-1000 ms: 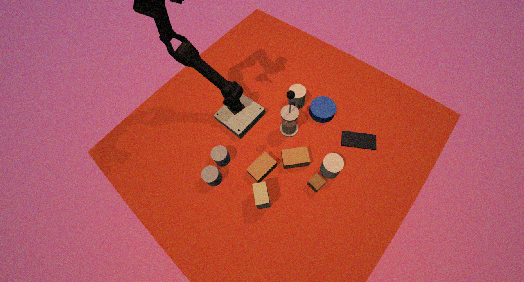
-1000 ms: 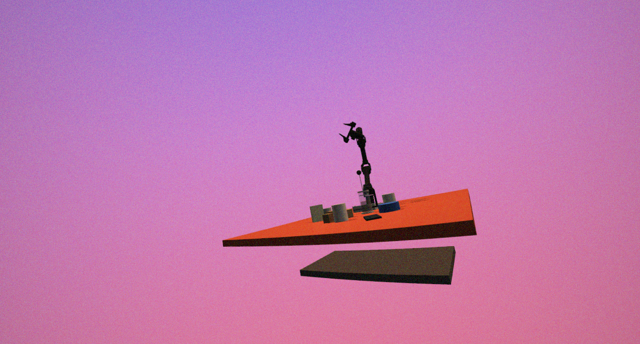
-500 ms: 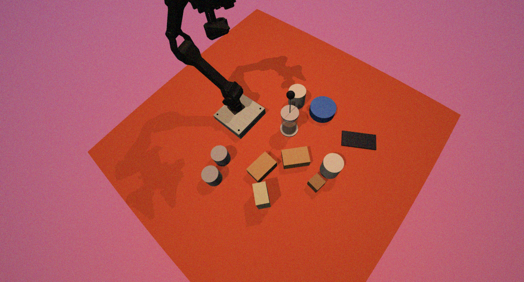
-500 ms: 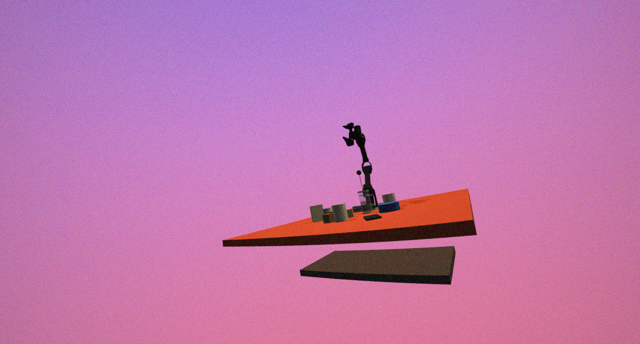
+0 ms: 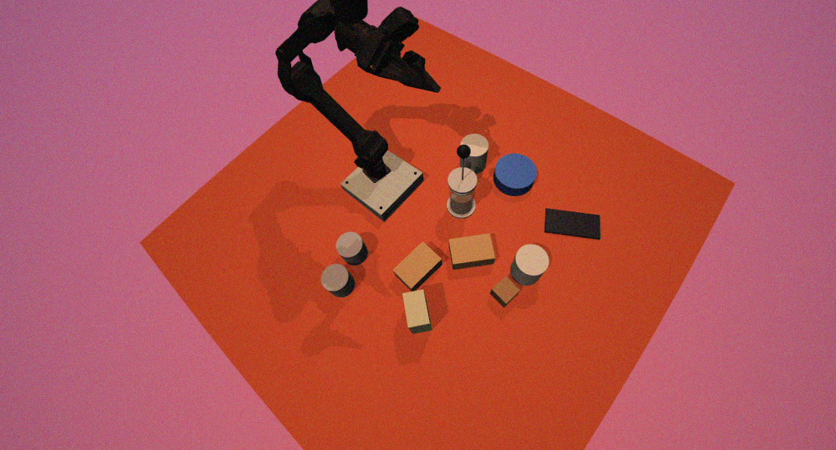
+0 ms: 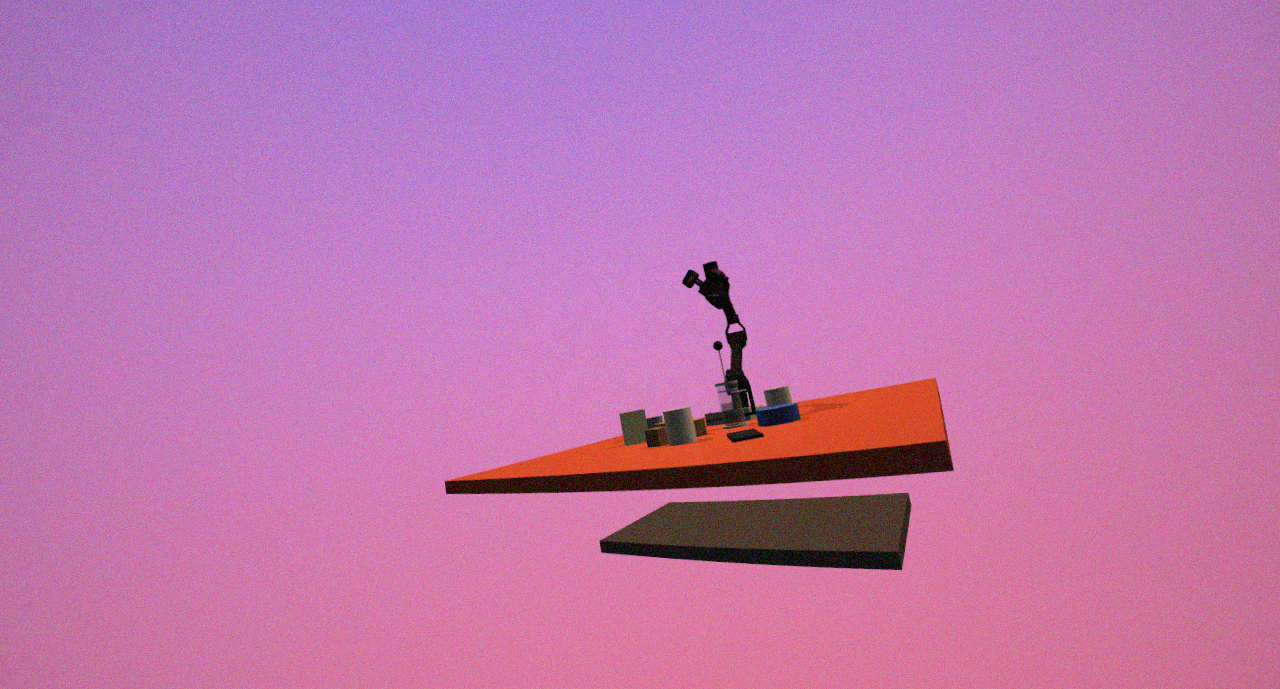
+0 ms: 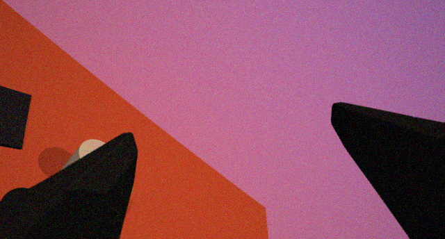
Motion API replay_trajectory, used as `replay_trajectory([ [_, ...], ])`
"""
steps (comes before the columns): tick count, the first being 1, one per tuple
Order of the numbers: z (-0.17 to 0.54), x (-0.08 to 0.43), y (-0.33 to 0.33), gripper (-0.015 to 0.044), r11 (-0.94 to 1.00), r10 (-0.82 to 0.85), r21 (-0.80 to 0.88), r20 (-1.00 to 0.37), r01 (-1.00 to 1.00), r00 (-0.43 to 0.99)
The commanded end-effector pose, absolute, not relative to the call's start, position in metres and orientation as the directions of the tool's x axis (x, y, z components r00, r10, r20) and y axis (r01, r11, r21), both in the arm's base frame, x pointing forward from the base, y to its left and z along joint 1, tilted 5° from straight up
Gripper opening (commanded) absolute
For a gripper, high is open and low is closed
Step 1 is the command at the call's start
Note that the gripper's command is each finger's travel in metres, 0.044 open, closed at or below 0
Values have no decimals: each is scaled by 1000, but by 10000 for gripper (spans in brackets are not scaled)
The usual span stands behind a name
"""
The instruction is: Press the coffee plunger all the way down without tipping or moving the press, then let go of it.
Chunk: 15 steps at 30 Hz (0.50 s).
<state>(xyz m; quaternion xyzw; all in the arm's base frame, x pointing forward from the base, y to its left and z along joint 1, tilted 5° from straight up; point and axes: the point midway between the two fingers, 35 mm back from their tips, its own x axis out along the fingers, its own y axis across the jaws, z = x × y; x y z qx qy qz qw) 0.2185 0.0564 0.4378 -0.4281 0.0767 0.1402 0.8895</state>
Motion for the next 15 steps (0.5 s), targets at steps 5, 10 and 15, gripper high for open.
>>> replay_trajectory([
  [5, 325, 221, 88, 440, 896, 359, -34, -535, -444, 765],
  [10, 307, 218, 92, 440, 902, 376, 37, -557, -430, 741],
  [15, 270, 215, 93, 440, 899, 382, 38, -556, -437, 738],
])
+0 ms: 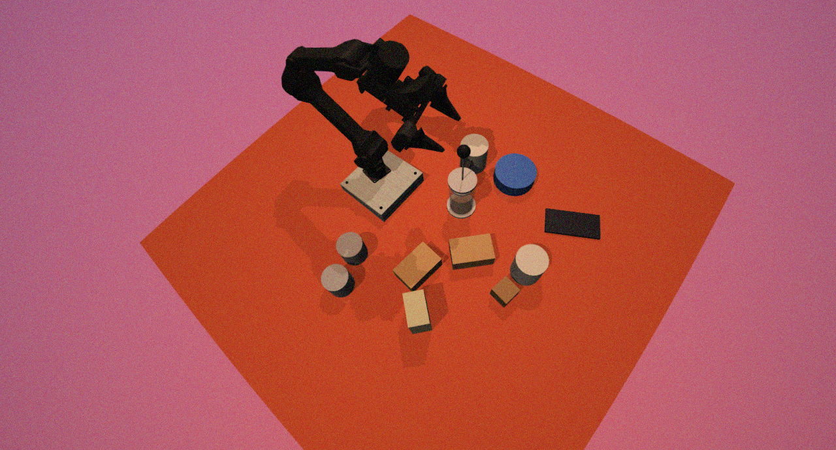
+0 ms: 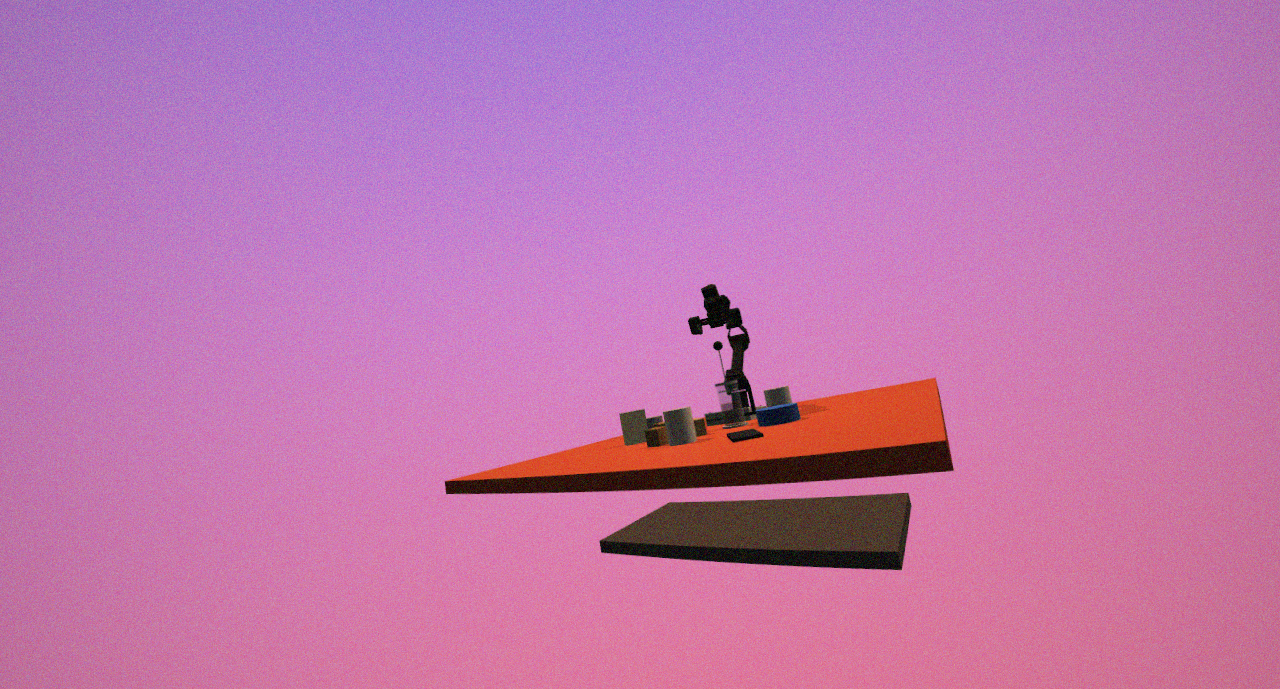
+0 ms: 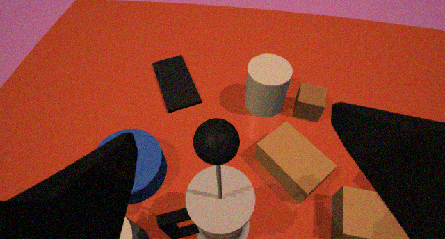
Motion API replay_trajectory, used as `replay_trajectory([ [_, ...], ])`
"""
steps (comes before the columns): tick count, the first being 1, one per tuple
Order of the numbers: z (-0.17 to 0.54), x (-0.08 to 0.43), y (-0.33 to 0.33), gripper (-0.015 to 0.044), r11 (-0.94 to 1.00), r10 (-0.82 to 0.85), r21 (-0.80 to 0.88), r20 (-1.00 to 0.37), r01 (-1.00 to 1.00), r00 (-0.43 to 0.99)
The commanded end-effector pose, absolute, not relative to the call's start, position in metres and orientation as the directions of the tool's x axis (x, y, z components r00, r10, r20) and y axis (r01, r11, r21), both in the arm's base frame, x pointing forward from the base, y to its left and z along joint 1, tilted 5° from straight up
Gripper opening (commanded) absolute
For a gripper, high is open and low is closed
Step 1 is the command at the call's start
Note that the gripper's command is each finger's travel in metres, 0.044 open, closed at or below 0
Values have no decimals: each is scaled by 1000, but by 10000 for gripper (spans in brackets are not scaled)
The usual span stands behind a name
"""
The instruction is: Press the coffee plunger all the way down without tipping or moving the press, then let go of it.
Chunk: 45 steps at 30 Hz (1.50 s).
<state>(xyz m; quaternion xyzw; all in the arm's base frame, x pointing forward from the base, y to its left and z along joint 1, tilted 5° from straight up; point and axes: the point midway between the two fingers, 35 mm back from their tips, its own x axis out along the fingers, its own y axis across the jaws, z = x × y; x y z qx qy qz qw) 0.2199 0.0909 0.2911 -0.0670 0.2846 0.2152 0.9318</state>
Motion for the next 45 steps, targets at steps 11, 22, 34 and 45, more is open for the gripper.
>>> replay_trajectory([
  [11, 253, 218, 97, 440, 895, 389, 38, -556, -445, 735],
  [22, 244, 231, 104, 440, 894, 391, 38, -554, -446, 735],
  [34, 235, 242, 111, 414, 894, 392, 39, -553, -447, 735],
  [45, 235, 242, 111, 145, 894, 392, 39, -553, -447, 735],
])
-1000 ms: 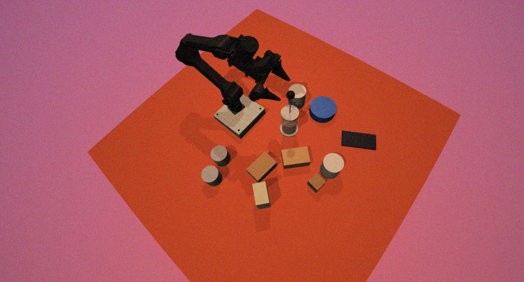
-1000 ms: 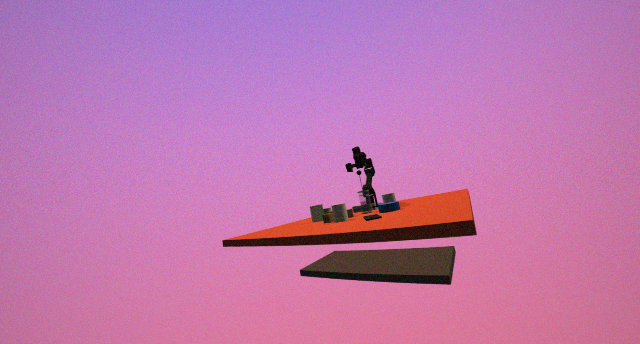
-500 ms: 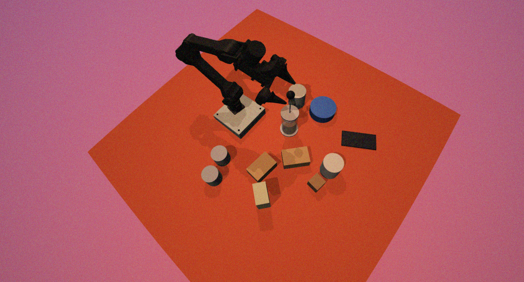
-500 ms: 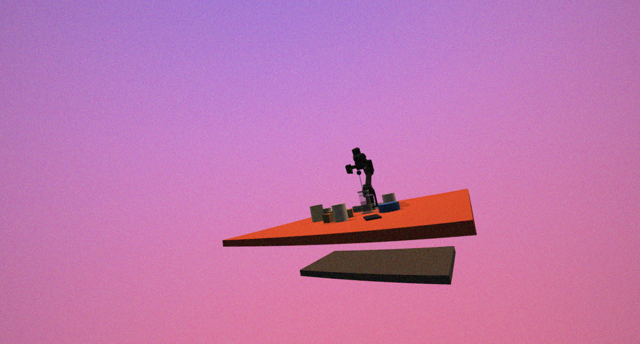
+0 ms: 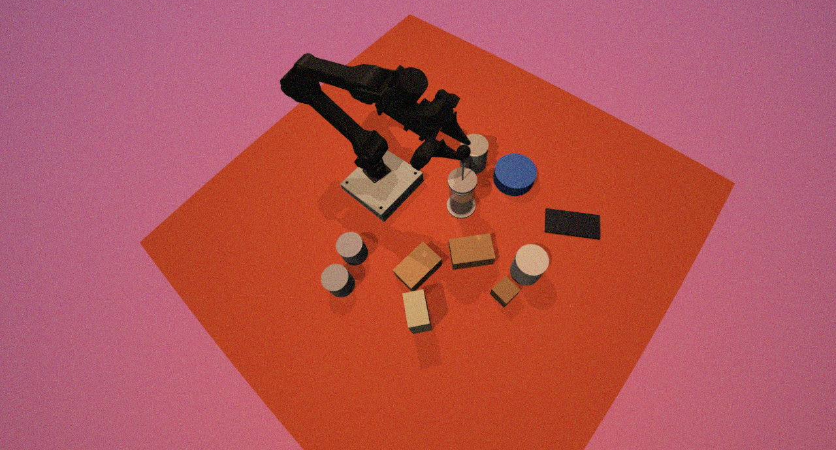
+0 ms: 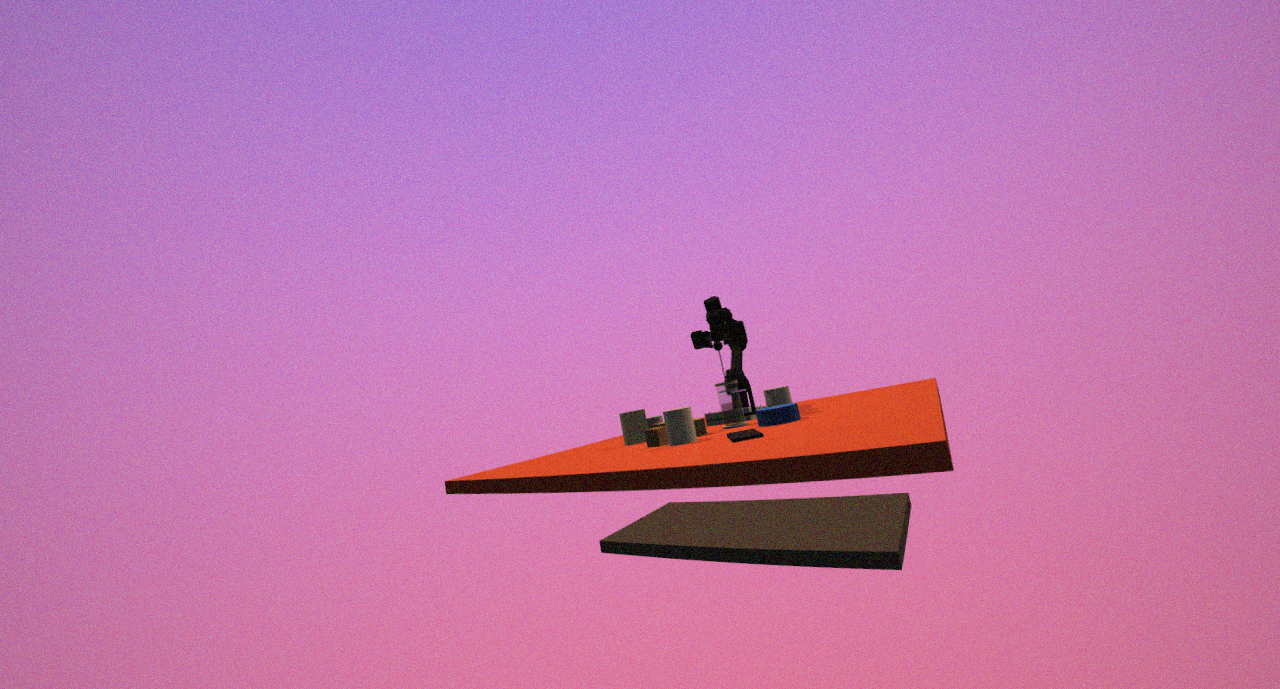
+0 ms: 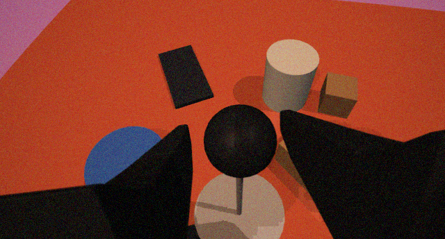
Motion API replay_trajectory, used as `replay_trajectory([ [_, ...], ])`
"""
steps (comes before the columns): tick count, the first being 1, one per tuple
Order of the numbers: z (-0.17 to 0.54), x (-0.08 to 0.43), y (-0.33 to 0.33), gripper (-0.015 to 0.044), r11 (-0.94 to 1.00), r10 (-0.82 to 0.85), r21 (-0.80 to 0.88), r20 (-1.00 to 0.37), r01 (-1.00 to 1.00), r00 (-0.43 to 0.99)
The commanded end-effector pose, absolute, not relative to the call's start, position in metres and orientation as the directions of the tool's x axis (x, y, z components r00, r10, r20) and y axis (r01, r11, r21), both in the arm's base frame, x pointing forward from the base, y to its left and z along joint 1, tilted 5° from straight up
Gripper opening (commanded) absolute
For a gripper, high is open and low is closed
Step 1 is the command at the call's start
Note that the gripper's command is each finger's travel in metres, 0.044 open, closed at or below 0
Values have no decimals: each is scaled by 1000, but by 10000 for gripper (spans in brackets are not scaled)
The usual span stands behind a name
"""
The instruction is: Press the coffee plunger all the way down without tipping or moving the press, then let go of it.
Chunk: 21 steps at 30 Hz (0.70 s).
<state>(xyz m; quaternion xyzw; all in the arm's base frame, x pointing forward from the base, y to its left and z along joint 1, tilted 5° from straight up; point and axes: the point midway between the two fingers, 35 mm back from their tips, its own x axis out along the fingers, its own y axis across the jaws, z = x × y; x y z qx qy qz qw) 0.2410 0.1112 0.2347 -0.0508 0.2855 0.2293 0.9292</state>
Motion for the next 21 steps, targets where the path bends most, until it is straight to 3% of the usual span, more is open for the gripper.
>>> replay_trajectory([
  [1, 235, 242, 111, 138, 894, 392, 39, -553, -447, 735],
  [21, 220, 243, 111, 126, 894, 392, 39, -553, -447, 735],
])
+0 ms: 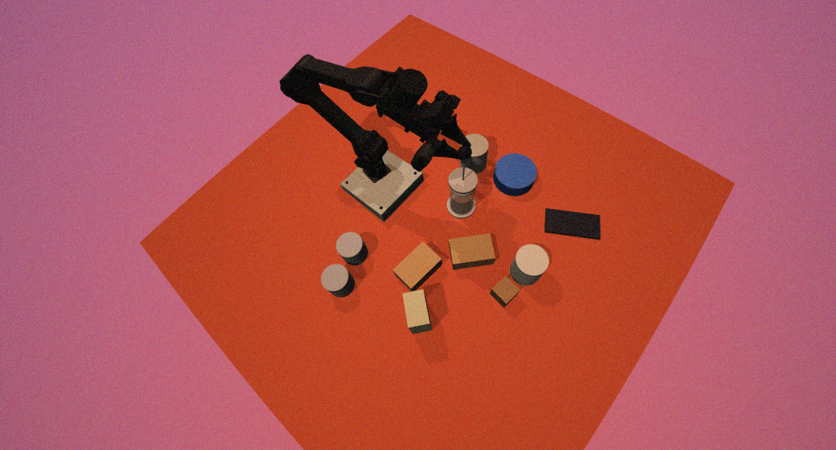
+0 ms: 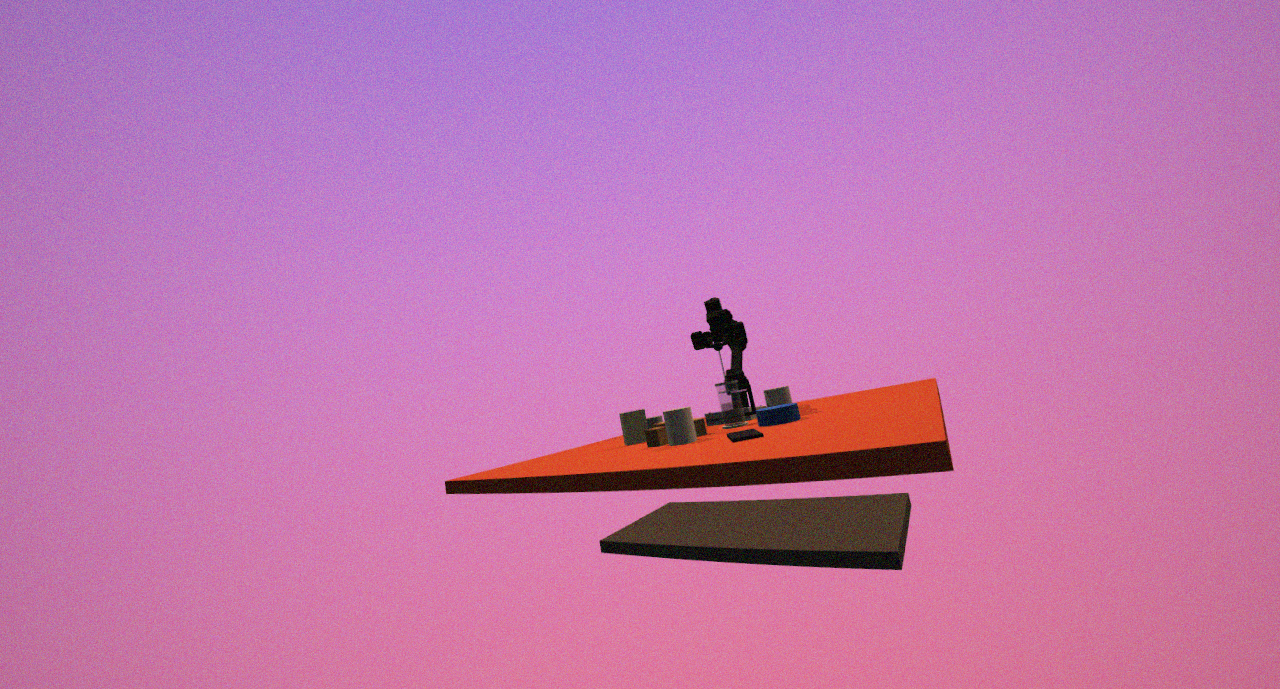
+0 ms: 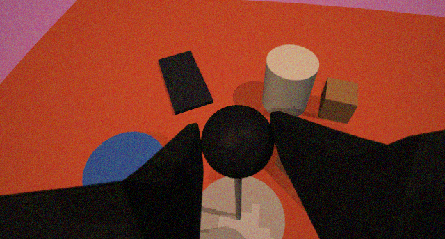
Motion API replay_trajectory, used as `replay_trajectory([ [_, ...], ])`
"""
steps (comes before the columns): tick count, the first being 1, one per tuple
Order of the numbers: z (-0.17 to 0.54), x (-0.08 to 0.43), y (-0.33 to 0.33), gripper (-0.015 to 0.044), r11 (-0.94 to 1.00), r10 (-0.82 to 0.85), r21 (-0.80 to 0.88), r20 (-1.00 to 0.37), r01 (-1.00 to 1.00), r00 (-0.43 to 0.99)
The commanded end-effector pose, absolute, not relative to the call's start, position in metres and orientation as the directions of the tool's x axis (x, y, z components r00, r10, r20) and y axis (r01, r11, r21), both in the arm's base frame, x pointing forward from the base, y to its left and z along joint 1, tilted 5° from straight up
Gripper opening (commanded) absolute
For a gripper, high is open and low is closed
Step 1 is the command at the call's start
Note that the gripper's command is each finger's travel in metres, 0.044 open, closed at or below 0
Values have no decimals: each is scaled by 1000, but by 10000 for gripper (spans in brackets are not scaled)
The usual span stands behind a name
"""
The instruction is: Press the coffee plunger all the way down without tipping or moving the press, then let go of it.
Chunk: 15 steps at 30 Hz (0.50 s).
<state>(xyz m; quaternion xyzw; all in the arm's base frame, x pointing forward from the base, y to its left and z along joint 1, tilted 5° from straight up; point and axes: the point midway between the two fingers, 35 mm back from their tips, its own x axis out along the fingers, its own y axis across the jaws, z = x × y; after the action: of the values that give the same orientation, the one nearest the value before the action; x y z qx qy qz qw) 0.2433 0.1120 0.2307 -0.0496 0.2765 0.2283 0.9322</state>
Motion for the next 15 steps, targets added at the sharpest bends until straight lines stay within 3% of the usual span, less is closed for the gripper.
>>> replay_trajectory([
  [1, 218, 243, 112, 126, 894, 392, 39, -553, -447, 735],
  [15, 196, 243, 113, 126, 894, 392, 39, -553, -447, 735],
])
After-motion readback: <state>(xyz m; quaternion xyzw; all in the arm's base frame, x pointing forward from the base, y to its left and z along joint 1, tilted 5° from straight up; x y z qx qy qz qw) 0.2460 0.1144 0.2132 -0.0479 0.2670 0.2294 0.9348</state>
